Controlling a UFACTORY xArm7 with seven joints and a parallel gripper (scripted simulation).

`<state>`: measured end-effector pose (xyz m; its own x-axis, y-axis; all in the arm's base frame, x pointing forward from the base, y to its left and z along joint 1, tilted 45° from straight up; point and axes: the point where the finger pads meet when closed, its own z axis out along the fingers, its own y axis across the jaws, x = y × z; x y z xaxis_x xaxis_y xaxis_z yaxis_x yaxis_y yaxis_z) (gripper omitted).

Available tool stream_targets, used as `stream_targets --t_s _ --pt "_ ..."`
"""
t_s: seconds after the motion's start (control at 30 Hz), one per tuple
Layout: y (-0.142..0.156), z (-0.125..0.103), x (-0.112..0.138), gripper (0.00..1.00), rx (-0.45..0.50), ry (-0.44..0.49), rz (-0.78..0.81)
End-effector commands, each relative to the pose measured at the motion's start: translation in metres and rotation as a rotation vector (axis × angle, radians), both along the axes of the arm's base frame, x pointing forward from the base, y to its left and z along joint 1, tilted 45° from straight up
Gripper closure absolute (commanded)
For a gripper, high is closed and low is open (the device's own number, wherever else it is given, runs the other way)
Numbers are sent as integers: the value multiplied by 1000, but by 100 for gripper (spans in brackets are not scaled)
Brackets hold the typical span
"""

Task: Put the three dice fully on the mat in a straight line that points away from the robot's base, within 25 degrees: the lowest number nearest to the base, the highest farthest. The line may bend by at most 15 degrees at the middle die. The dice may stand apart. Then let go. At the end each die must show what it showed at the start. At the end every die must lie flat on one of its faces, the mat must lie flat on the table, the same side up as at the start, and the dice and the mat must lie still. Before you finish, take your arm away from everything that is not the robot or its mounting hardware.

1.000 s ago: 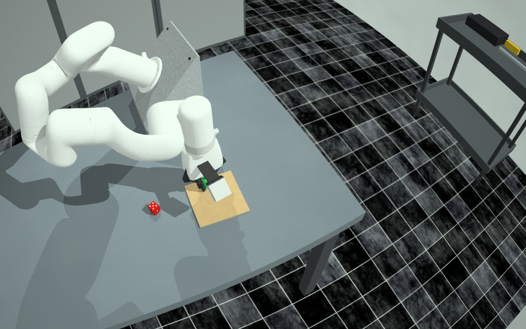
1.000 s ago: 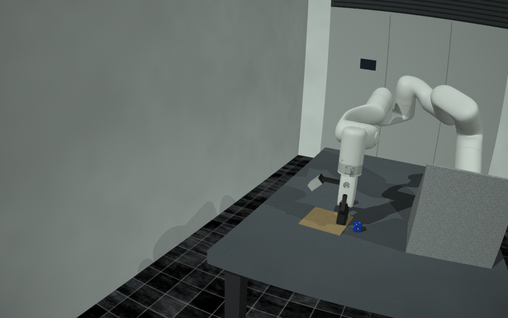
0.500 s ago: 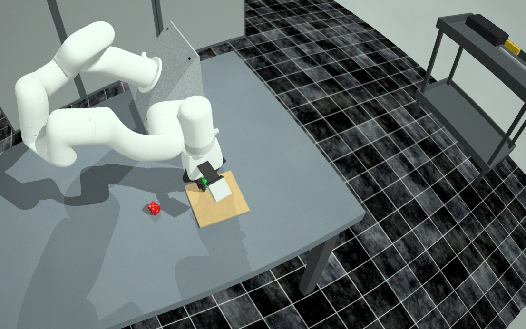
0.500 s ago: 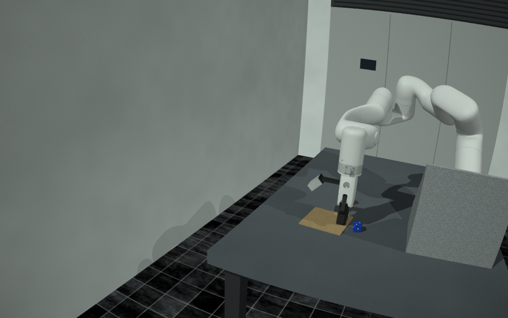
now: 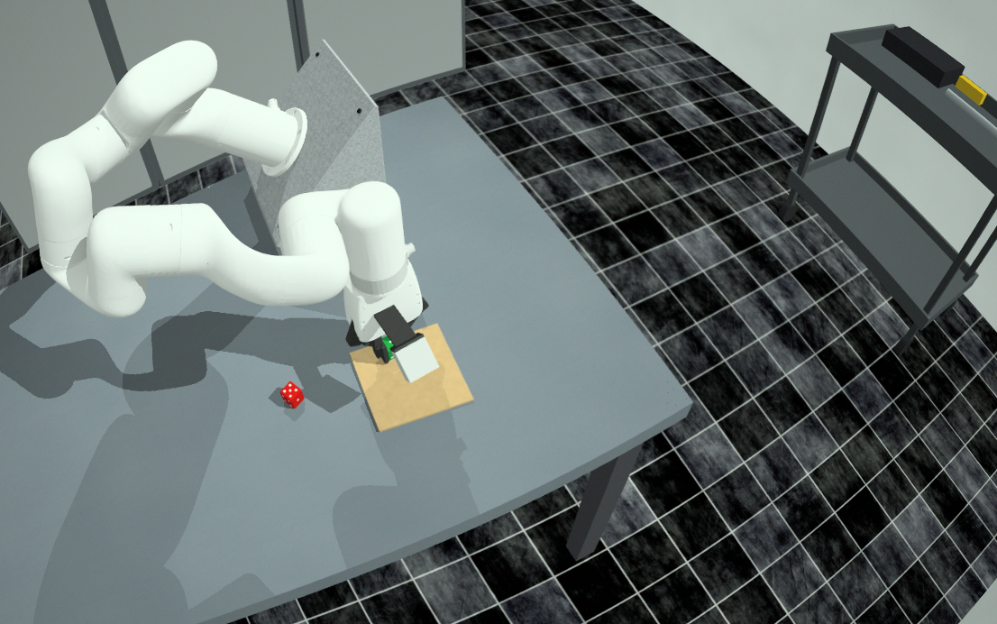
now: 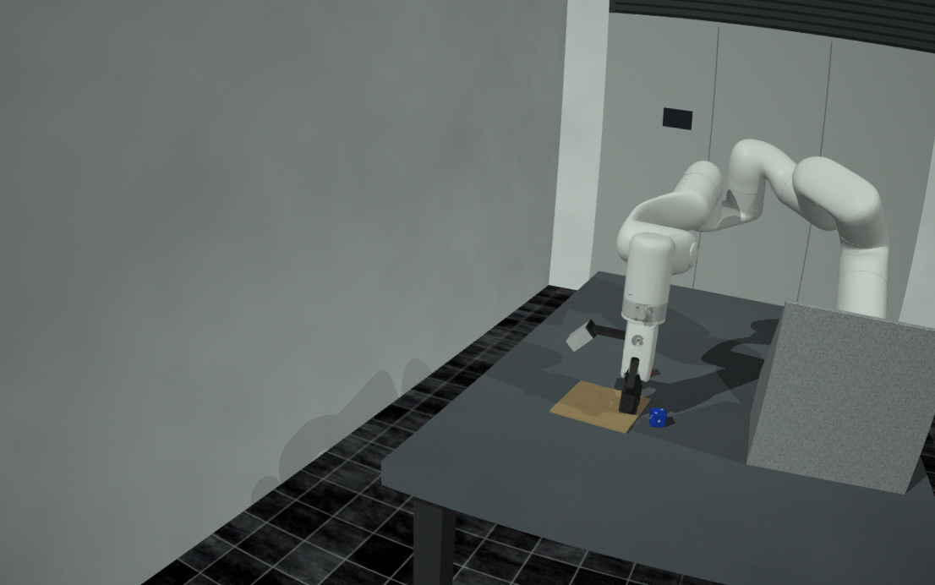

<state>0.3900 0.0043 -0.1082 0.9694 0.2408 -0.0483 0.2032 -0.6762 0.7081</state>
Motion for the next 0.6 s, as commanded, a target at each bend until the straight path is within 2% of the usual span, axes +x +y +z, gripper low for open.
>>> stream_targets --t_s 0.0,0.07,0.1,0.27,0.3,0.47,0.5,0.57 --pt "2 1 1 79 3 -2 3" --pt "2 1 1 79 3 -2 3" --pt "2 1 1 75 3 -2 3" --pt "2 1 1 71 3 -2 3" --pt "2 1 1 67 3 -2 3" --pt "2 1 1 63 3 -2 3" --pt "2 1 1 58 3 -2 3" --pt "2 1 1 58 3 -2 3"
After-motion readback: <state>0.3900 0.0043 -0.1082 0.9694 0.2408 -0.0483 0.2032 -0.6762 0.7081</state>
